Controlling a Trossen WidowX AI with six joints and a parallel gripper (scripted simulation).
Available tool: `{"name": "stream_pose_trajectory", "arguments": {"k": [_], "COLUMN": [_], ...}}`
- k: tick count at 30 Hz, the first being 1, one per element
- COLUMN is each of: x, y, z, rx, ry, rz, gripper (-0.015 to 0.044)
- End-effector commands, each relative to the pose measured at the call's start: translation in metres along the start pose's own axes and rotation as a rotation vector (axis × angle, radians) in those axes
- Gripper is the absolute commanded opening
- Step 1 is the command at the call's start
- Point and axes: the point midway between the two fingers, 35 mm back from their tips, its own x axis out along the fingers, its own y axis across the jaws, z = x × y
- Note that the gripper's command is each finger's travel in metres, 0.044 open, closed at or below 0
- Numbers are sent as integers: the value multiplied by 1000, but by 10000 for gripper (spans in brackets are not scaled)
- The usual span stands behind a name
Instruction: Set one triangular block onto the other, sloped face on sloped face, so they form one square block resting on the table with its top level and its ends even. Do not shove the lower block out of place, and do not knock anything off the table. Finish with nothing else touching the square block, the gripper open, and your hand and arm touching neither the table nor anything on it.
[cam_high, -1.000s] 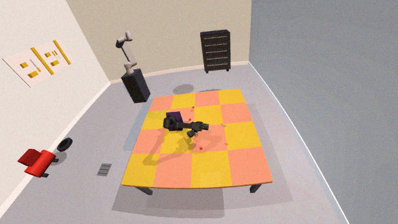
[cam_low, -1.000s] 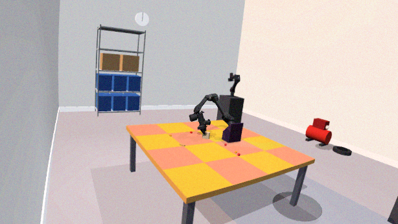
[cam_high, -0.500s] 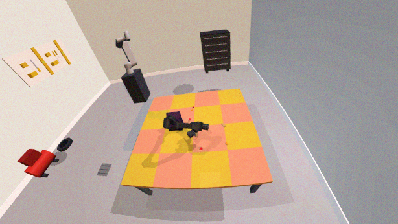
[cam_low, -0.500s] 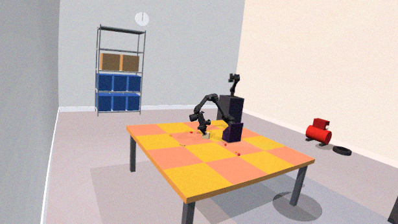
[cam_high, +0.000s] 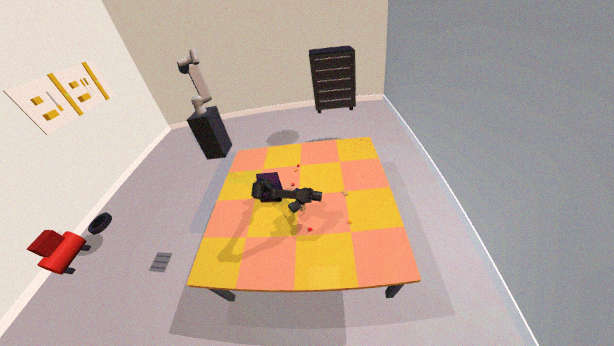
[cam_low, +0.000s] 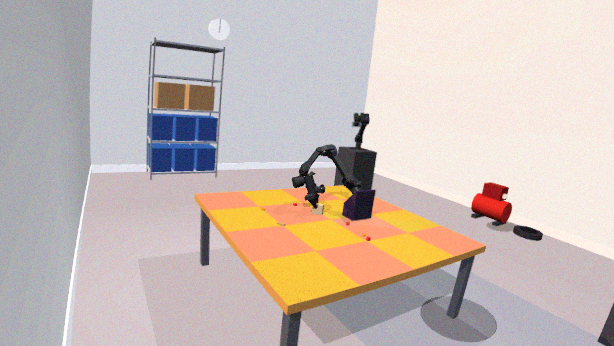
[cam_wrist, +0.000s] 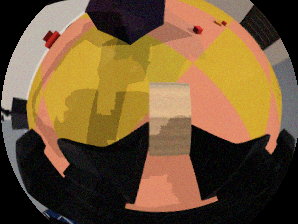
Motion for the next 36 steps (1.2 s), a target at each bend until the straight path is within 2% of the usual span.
{"name": "stream_pose_trajectory", "arguments": {"k": [1, 13, 21, 29, 36], "x": [0, 0, -9, -108, -106], "y": [0, 0, -1, -1, -3], "z": [0, 0, -1, -1, -2], "rx": [0, 0, 0, 0, -9], "ry": [0, 0, -1, -1, 15], "rz": [0, 0, -1, -3, -15], "gripper": [131, 440, 440, 440, 440]}}
